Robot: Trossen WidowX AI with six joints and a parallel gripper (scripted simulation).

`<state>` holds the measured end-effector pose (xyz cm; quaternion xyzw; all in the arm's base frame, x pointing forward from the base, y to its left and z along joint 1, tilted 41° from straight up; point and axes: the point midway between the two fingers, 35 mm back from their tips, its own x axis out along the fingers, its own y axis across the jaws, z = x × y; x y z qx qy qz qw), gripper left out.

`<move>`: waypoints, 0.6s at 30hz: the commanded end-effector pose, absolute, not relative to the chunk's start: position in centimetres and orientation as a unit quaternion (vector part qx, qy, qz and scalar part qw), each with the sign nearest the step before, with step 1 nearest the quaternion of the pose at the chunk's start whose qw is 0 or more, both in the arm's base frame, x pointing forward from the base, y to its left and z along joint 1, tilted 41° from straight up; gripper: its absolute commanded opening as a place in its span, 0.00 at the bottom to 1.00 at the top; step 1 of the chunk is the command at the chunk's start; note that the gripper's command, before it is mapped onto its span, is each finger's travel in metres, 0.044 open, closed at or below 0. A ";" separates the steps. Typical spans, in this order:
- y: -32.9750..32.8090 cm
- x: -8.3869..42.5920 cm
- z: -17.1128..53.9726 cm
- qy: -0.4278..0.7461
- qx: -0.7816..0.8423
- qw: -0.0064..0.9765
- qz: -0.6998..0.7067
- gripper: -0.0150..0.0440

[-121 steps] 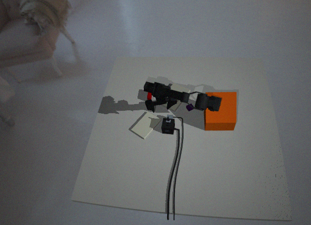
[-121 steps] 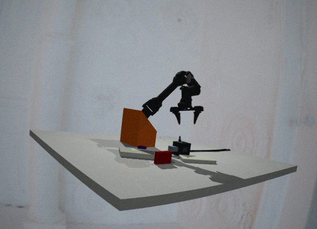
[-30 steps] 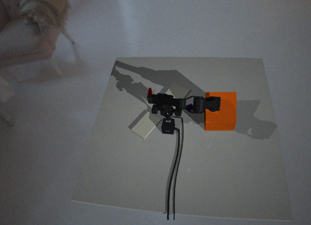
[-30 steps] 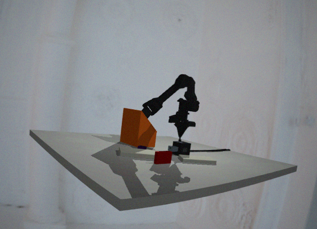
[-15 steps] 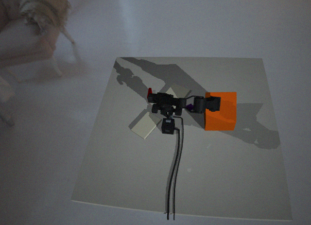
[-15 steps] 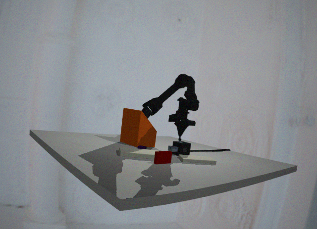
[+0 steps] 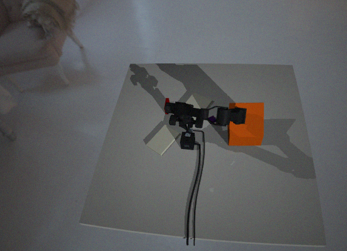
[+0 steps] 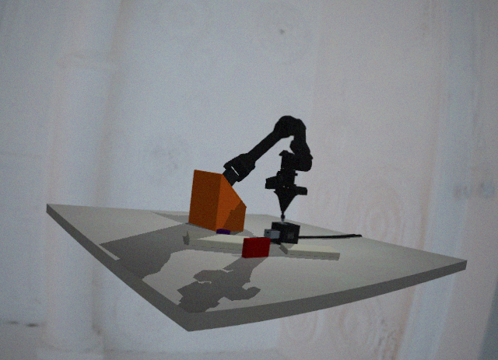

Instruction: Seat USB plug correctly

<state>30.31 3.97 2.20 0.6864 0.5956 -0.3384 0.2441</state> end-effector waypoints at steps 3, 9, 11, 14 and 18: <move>3.6 30.4 2.7 0.594 0.687 0.248 -0.337 0.25; 3.3 30.4 3.0 0.594 0.687 0.248 -0.337 0.25; 3.2 30.4 3.1 0.594 0.687 0.248 -0.337 0.25; 3.1 30.4 3.2 0.594 0.687 0.248 -0.337 0.25; 3.0 30.4 3.3 0.594 0.687 0.248 -0.337 0.25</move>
